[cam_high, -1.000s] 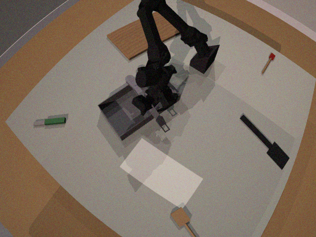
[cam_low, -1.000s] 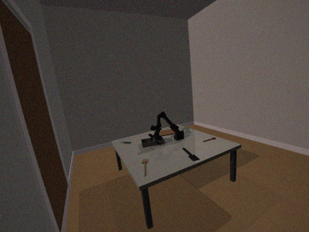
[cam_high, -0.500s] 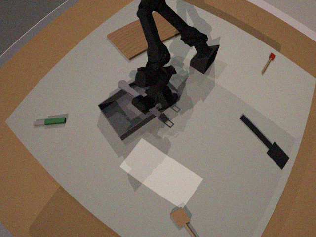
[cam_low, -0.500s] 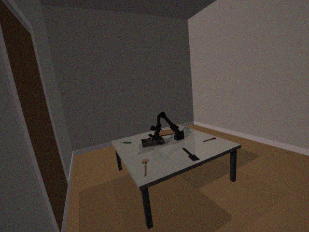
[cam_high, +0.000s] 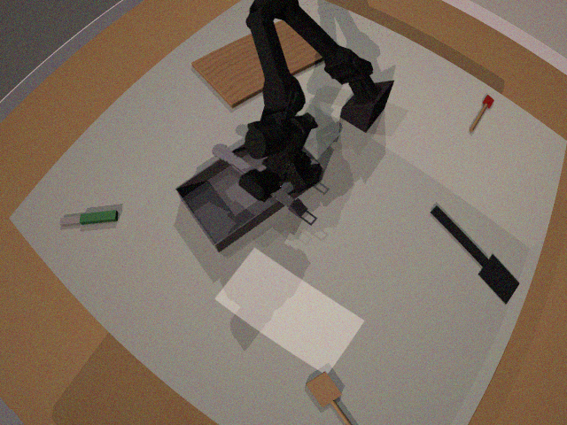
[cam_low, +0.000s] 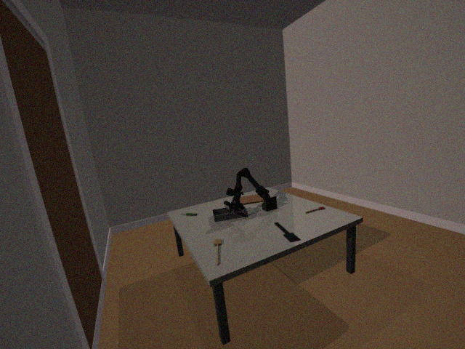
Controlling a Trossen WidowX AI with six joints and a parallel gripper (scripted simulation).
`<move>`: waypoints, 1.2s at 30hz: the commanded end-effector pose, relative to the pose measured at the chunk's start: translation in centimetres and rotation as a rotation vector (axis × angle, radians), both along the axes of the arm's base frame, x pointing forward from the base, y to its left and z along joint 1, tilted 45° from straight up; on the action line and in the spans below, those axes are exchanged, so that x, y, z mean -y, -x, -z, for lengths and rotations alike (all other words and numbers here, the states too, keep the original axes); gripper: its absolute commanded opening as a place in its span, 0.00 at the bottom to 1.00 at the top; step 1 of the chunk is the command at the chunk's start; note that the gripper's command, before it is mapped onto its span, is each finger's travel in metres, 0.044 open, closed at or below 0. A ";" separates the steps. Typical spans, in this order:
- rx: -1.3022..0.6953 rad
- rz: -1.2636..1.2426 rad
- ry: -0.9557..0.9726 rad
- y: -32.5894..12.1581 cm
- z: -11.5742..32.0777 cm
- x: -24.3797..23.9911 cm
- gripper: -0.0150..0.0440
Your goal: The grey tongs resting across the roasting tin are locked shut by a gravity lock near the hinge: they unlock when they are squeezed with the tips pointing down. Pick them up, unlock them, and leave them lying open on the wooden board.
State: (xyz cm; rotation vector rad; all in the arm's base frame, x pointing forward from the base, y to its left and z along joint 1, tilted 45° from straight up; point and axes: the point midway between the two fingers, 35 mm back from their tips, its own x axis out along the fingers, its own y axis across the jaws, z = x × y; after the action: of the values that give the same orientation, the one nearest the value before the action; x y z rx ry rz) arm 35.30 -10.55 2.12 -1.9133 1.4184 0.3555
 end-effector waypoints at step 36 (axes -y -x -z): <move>-0.042 0.212 -0.107 -1.9 -4.2 -4.5 0.00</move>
State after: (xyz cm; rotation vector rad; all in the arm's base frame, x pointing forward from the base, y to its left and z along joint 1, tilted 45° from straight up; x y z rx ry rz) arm 36.88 -6.25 6.04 -1.7059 1.5615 0.3737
